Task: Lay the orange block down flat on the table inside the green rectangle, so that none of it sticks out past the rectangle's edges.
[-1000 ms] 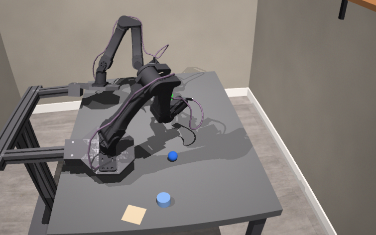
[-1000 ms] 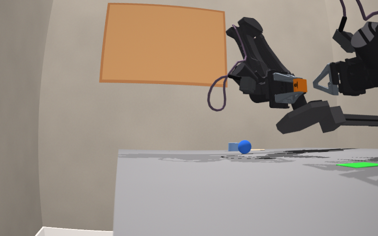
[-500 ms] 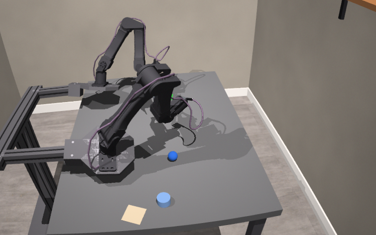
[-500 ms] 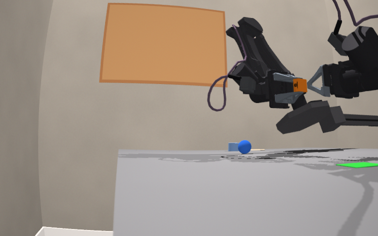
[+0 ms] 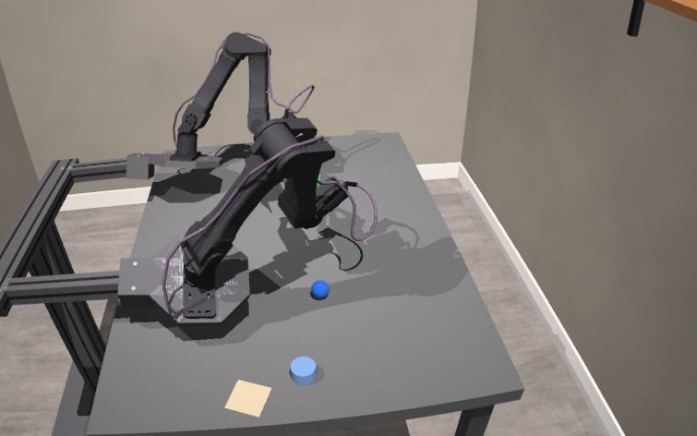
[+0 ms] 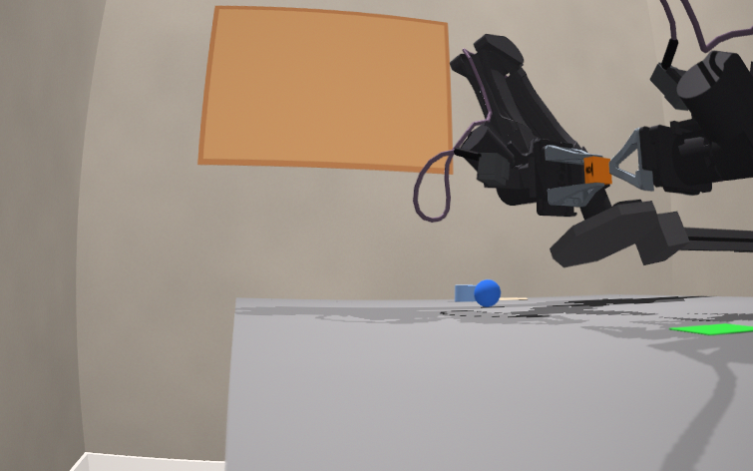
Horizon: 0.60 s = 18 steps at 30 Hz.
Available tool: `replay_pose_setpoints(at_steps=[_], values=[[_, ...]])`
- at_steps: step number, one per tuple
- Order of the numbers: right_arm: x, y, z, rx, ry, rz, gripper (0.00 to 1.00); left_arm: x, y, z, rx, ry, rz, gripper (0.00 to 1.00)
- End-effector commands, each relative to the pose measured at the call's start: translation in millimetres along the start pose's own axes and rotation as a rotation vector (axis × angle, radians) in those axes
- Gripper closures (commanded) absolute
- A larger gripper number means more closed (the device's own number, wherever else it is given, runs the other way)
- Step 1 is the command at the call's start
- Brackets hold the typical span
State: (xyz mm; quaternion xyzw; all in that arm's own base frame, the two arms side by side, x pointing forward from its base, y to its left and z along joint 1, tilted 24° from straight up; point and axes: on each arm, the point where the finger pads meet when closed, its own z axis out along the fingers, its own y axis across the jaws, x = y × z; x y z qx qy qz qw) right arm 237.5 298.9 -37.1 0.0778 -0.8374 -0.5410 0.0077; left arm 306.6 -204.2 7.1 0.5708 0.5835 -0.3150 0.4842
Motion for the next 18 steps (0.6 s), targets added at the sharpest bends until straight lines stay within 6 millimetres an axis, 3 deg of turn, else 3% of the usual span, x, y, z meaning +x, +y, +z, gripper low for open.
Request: replay_pose_setpoints(at_steps=[1,18], values=[[1.8,11.3,0.8,-0.029,0.009,-0.037,0.73,-6.6,4.4,9.6,0.007,-0.022,0.021,0.36],[1.8,11.3,0.8,-0.029,0.009,-0.037,0.73,-11.1,5.2,44.9,0.001,-0.02,0.021,0.36]])
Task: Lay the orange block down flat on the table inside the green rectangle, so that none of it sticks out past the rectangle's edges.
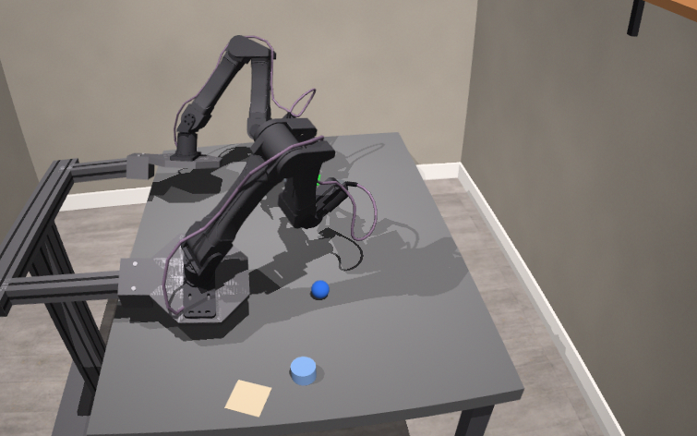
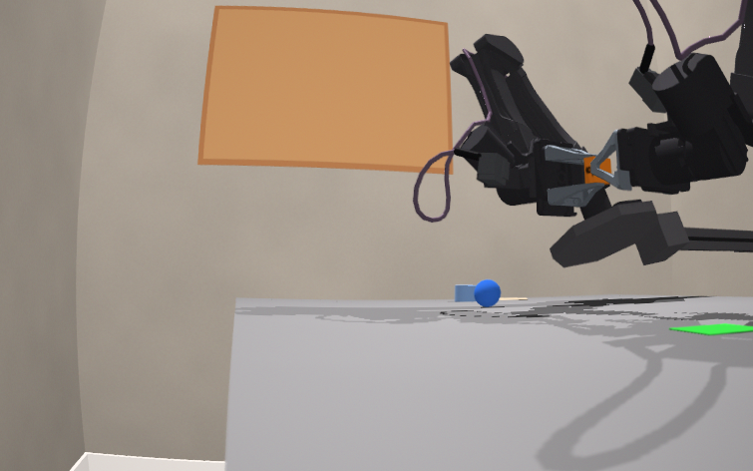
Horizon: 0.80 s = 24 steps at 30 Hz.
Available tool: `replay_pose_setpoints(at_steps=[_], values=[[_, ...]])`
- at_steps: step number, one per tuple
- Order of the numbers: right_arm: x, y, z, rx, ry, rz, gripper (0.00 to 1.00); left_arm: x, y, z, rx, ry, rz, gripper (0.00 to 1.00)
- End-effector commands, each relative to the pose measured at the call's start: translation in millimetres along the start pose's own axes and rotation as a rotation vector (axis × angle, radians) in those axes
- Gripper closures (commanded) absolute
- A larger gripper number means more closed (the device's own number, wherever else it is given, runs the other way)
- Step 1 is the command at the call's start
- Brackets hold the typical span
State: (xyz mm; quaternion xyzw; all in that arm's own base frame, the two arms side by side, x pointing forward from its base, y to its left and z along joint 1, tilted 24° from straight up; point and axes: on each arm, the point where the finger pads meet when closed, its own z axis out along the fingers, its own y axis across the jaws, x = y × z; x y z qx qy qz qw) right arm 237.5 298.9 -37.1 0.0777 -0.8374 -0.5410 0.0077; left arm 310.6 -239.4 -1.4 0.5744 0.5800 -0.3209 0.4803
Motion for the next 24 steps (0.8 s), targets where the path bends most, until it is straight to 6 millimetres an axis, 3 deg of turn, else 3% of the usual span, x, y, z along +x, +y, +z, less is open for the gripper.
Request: replay_pose_setpoints(at_steps=[1,14,15,16,19,24], values=[[1.8,11.3,0.8,-0.029,0.009,-0.037,0.73,-6.7,8.3,8.6,-0.016,-0.016,0.021,0.36],[1.8,11.3,0.8,-0.029,0.009,-0.037,0.73,-9.5,8.5,26.7,-0.017,-0.018,0.021,0.36],[1.8,11.3,0.8,-0.029,0.009,-0.037,0.73,-10.1,7.8,26.7,-0.013,-0.021,0.021,0.47],[1.8,11.3,0.8,-0.029,0.009,-0.037,0.73,-10.4,7.4,26.7,-0.01,-0.023,0.021,0.53],[1.8,11.3,0.8,-0.029,0.009,-0.037,0.73,-9.4,6.5,26.7,-0.007,-0.02,0.015,0.53],[1.8,11.3,0.8,-0.029,0.009,-0.037,0.73,-8.7,5.6,23.6,-0.01,-0.016,0.014,0.61]])
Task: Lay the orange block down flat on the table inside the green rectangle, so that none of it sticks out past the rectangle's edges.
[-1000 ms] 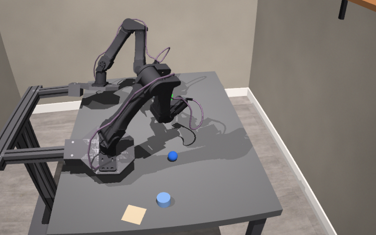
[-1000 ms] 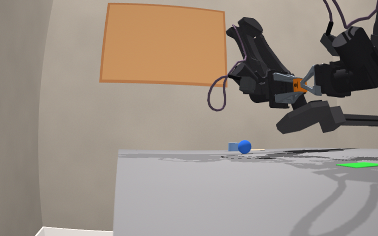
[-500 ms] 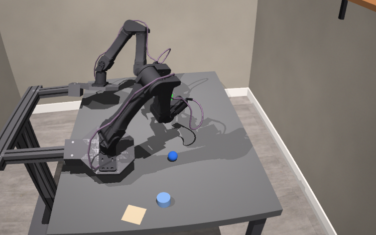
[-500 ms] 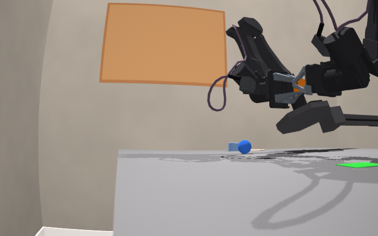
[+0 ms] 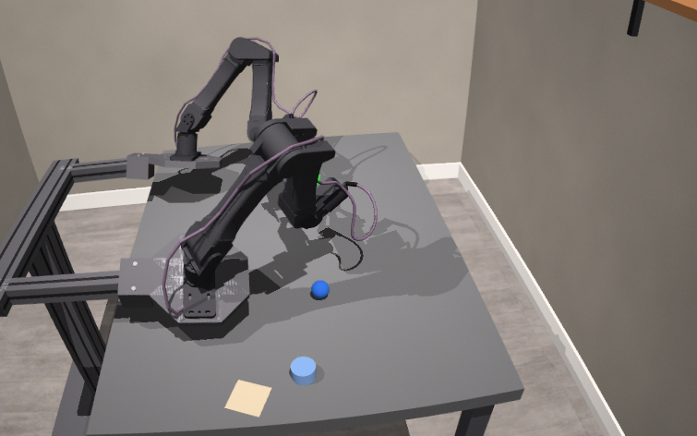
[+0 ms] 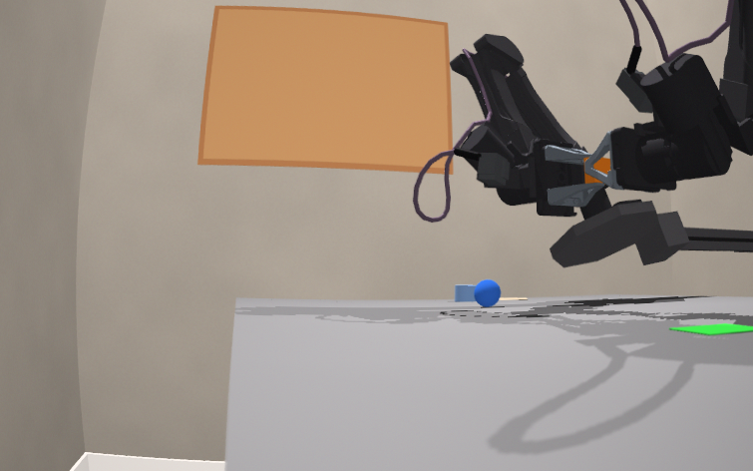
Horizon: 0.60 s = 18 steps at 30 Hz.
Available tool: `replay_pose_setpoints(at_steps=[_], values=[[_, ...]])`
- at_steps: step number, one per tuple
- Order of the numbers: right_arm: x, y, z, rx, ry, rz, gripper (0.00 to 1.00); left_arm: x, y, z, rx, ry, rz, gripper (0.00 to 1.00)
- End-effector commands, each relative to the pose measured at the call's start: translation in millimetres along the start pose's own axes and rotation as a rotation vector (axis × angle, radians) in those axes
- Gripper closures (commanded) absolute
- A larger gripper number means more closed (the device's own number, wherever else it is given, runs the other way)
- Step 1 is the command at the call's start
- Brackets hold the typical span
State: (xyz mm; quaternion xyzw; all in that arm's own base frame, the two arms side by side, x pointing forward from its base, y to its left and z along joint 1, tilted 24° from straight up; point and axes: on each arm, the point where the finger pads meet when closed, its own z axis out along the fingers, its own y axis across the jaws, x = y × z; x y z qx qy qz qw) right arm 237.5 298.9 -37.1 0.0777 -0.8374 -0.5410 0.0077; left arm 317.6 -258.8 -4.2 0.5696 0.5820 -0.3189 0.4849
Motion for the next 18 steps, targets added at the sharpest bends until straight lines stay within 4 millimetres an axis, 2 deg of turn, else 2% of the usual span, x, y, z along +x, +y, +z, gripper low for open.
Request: replay_pose_setpoints(at_steps=[1,2,4,7,8,15,16,17,18], values=[[1.8,11.3,0.8,-0.029,0.009,-0.037,0.73,-5.2,1.8,3.5,0.003,-0.012,0.017,0.61],[1.8,11.3,0.8,-0.029,0.009,-0.037,0.73,-5.2,1.8,3.5,0.003,-0.012,0.017,0.65],[1.8,11.3,0.8,-0.029,0.009,-0.037,0.73,-5.2,1.8,3.5,0.003,-0.012,0.017,0.65],[1.8,11.3,0.8,-0.029,0.009,-0.037,0.73,-5.2,1.8,3.5,0.003,-0.012,0.017,0.7],[1.8,11.3,0.8,-0.029,0.009,-0.037,0.73,-5.2,1.8,3.5,0.003,-0.012,0.017,0.74],[1.8,11.3,0.8,-0.029,0.009,-0.037,0.73,-5.2,1.8,3.5,0.003,-0.012,0.017,0.77],[1.8,11.3,0.8,-0.029,0.009,-0.037,0.73,-5.2,1.8,3.5,0.003,-0.012,0.017,0.88],[1.8,11.3,0.8,-0.029,0.009,-0.037,0.73,-5.2,1.8,3.5,0.003,-0.012,0.017,0.77],[1.8,11.3,0.8,-0.029,0.009,-0.037,0.73,-5.2,1.8,3.5,0.003,-0.012,0.017,0.73]])
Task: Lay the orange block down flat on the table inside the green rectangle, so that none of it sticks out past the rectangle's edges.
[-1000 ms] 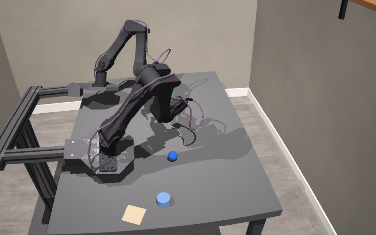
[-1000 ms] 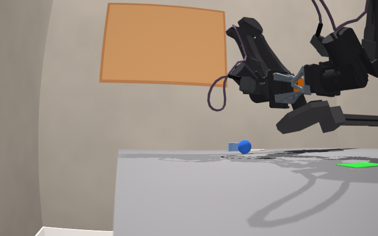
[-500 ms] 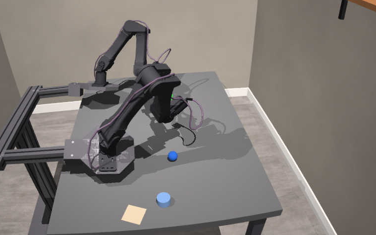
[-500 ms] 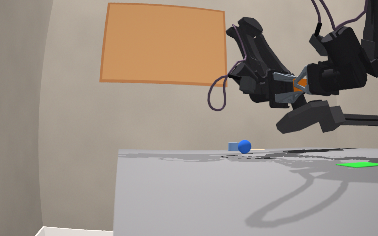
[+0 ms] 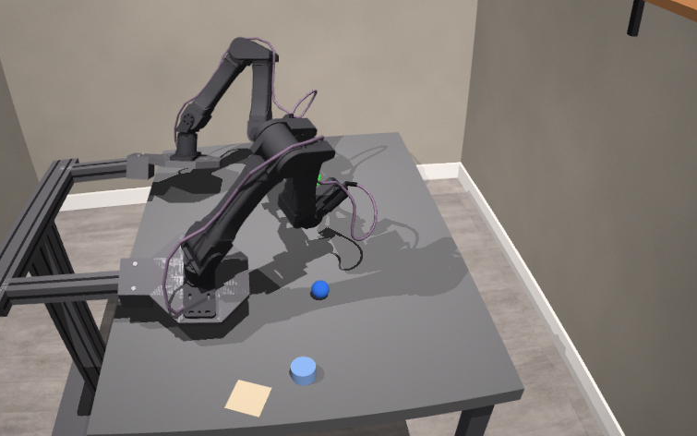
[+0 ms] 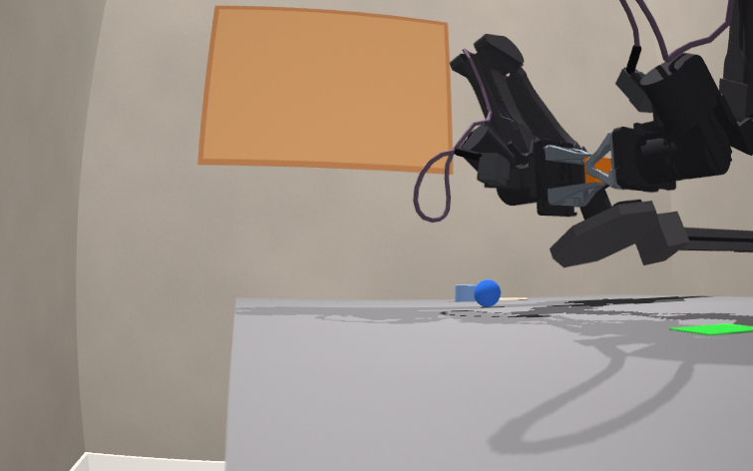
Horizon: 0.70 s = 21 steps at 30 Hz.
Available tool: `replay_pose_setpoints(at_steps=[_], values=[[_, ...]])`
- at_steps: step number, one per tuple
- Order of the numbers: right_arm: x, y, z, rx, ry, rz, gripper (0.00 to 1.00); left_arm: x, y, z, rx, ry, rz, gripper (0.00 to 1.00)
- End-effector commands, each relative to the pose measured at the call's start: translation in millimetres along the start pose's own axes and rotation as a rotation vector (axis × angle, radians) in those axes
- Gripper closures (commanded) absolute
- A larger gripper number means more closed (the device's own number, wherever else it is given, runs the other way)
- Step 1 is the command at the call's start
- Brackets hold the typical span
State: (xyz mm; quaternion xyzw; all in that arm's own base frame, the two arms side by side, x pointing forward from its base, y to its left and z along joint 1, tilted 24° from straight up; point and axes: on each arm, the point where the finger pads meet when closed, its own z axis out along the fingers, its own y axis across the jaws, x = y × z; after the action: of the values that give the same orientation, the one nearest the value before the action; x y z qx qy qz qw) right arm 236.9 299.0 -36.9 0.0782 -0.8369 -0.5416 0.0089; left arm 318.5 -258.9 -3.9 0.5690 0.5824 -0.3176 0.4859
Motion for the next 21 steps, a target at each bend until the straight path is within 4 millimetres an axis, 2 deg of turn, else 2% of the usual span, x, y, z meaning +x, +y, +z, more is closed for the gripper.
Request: replay_pose_setpoints(at_steps=[1,2,4,8,10,15,18,21], values=[[1.2,11.1,0.7,-0.027,0.007,-0.037,0.62,-5.0,1.0,3.3,0.007,-0.012,0.016,0.73],[1.2,11.1,0.7,-0.027,0.007,-0.037,0.54,-5.0,1.0,3.3,0.007,-0.012,0.016,0.73],[4.7,15.1,-1.0,-0.038,0.013,-0.056,0.54,-5.0,1.0,3.3,0.007,-0.012,0.016,0.73],[4.3,10.8,-20.6,-0.029,0.012,-0.029,0.54,-5.0,1.0,3.3,0.007,-0.012,0.016,0.73],[4.3,10.8,-20.6,-0.029,0.012,-0.029,0.54,-5.0,1.0,3.3,0.007,-0.012,0.016,0.73],[-4.1,14.6,-56.7,-0.034,0.002,-0.048,0.54,-5.0,1.0,3.3,0.007,-0.012,0.016,0.73],[-4.6,18.7,-55.2,-0.038,0.006,-0.109,0.54,-5.0,1.0,3.3,0.007,-0.012,0.016,0.73],[-18.3,17.8,-54.0,0.031,-0.018,-0.19,0.54,-4.0,-2.1,6.4,0.026,-0.014,0.017,0.73]])
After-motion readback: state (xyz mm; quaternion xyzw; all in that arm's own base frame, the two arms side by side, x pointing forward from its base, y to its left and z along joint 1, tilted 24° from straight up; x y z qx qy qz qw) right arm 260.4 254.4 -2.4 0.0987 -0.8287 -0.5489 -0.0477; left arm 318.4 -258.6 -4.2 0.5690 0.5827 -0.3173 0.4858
